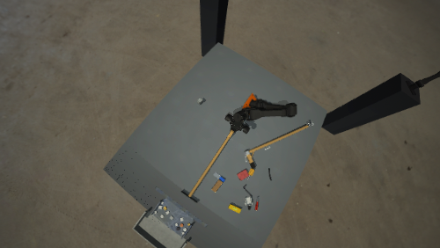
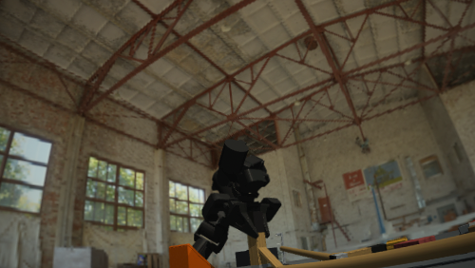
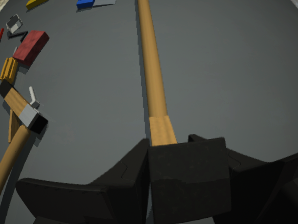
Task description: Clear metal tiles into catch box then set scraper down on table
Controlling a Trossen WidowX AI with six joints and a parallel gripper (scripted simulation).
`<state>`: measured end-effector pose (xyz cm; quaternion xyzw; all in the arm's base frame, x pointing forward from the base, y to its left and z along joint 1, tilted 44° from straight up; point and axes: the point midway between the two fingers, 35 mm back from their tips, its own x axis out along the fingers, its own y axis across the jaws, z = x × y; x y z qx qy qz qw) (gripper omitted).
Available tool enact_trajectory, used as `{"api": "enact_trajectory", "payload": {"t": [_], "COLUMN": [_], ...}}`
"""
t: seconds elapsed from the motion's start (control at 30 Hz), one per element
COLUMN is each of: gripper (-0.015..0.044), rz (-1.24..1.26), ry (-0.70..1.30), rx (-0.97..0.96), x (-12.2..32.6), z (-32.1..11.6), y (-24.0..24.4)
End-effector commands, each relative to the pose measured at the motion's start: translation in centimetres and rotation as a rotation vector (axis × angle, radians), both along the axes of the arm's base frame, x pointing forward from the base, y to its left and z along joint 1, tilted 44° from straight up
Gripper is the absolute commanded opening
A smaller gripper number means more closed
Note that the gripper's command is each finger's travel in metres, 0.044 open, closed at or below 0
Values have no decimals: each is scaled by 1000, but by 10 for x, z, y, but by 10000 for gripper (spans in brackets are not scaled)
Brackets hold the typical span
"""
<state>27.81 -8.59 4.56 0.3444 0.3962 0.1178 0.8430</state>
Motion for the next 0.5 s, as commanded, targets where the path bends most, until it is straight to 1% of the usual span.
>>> {"api": "enact_trajectory", "payload": {"t": [0.0, 0.47], "gripper": [0, 0], "rz": [-9, -12], "ry": [-9, -20], "rx": [-3, 3], "x": [0, -6], "z": [-1, -14], "y": [-7, -20]}}
